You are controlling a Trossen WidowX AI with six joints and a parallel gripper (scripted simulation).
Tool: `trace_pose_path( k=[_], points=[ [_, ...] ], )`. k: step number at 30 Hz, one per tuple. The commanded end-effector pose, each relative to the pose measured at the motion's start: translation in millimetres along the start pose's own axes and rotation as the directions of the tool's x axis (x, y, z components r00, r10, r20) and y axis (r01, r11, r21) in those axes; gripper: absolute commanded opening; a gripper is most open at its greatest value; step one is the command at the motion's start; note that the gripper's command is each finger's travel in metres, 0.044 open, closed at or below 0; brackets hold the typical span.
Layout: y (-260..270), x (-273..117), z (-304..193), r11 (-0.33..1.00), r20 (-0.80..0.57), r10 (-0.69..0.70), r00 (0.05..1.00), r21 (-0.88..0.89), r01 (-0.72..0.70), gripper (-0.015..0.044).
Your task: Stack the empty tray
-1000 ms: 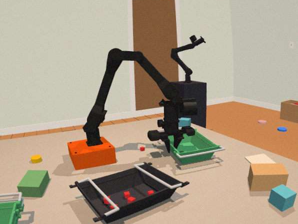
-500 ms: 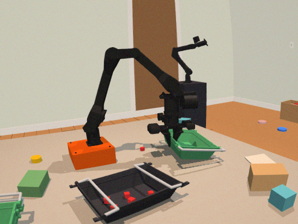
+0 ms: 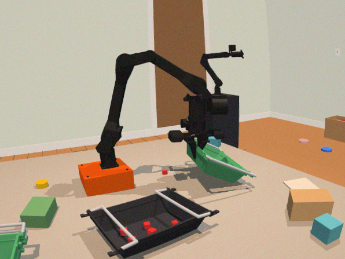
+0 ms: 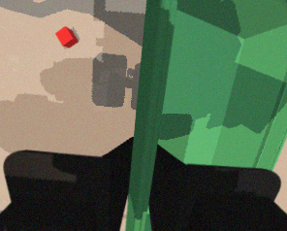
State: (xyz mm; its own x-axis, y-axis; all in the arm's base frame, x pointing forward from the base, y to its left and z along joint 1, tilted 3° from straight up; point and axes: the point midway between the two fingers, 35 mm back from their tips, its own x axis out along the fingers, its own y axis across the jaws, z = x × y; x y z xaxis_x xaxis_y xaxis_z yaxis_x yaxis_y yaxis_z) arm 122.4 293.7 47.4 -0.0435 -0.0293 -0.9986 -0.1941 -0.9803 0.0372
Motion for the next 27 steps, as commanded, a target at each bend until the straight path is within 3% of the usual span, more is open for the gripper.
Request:
trace_pose_path(
  k=[1,8,27],
  points=[
    [-5,-9,-1,1.0,-0.008,-0.03,1.0,-0.003,0.03,0.0],
    [-8,-20,-2,1.0,-0.008,-0.03,1.0,-0.003,0.03,0.0],
    [-14,-106,-3,1.0,-0.008,-0.031,0.999,-0.003,0.031,0.0]
  ],
)
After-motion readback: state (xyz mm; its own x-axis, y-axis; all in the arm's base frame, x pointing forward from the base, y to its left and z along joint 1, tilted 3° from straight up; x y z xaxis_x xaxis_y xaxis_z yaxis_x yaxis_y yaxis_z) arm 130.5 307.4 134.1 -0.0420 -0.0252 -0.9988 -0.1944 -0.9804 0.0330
